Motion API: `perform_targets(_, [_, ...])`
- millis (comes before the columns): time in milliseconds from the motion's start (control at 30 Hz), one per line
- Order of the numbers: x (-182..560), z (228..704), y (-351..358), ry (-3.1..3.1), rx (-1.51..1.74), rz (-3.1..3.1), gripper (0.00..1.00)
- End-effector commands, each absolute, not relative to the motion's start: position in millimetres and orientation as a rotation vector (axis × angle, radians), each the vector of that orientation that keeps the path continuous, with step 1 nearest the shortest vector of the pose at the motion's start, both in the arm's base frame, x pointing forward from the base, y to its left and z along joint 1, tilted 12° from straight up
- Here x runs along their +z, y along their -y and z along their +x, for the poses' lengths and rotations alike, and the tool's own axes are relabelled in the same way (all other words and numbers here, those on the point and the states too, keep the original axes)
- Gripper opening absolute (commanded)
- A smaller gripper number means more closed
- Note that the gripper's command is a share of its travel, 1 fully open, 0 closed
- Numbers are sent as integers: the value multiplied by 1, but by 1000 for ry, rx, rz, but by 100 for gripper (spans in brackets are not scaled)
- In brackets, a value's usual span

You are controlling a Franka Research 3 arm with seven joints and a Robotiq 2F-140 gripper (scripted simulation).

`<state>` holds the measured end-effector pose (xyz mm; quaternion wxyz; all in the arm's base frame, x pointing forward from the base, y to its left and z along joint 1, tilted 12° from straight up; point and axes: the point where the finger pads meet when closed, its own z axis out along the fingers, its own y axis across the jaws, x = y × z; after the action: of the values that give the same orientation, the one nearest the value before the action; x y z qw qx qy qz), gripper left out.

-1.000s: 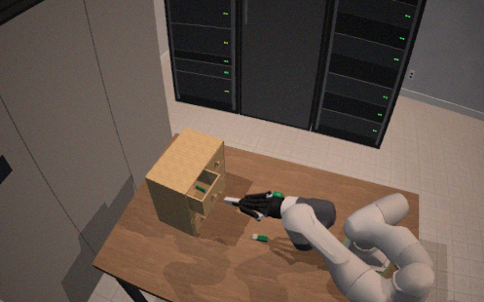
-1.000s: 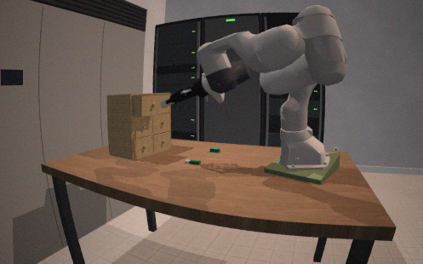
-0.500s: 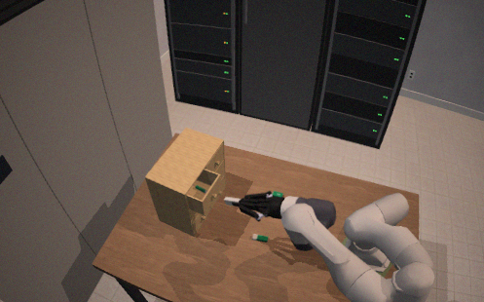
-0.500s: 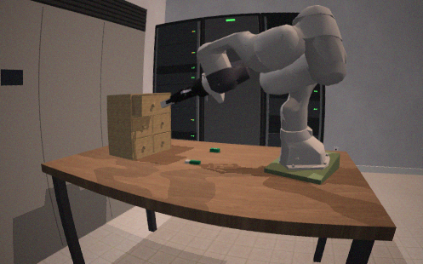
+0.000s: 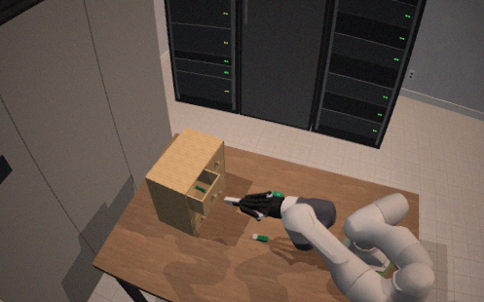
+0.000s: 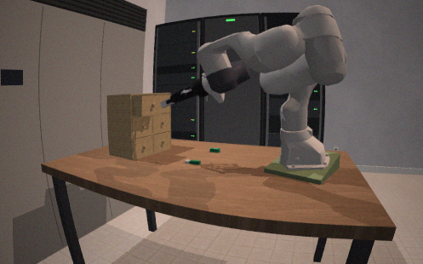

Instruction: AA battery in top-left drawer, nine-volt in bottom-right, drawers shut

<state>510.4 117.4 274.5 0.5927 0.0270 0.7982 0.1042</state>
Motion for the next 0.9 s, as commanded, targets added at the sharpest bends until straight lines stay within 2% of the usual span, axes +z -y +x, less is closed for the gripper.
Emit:
perform_targets(0, [274, 510, -116, -1855, 240, 62, 0])
perform_targets(867, [274, 511, -116, -1855, 240, 62, 0])
